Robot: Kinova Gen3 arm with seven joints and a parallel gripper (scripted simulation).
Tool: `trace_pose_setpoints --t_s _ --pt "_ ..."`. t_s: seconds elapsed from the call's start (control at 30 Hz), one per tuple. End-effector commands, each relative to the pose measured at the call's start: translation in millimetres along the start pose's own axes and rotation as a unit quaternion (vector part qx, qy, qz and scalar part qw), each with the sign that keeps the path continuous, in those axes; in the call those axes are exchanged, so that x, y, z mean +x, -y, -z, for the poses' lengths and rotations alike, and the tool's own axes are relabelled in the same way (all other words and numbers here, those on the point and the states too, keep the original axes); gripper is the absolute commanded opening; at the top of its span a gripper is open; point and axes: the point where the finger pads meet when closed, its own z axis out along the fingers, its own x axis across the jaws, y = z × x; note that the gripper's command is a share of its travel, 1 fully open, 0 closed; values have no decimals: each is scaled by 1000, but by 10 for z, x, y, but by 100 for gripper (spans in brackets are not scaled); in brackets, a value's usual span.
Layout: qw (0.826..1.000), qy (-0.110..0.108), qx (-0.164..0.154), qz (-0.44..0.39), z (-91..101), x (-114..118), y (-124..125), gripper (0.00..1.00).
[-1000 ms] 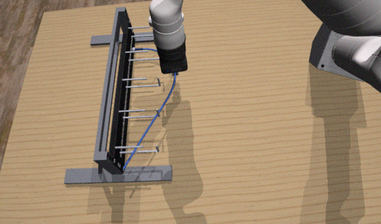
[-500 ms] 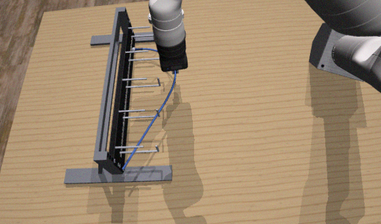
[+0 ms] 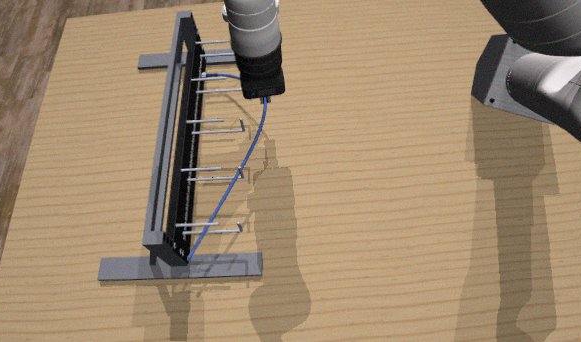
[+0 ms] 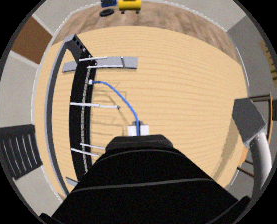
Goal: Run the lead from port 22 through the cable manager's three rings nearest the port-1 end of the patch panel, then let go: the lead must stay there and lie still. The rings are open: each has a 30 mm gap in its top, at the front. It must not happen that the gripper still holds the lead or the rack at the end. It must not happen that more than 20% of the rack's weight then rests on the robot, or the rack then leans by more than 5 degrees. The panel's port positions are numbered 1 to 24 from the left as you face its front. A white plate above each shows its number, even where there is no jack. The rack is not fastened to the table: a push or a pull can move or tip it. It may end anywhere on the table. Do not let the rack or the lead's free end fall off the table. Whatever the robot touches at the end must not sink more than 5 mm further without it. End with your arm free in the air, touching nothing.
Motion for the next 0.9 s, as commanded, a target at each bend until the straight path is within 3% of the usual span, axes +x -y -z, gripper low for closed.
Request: trace_pose_setpoints --t_s 0.0,0.53,0.87 --pt "1000 2 2 1 103 -8 -2 0" --pt "1000 2 2 1 400 -7 -3 0" --pt "1000 2 2 1 465 -6 -4 0"
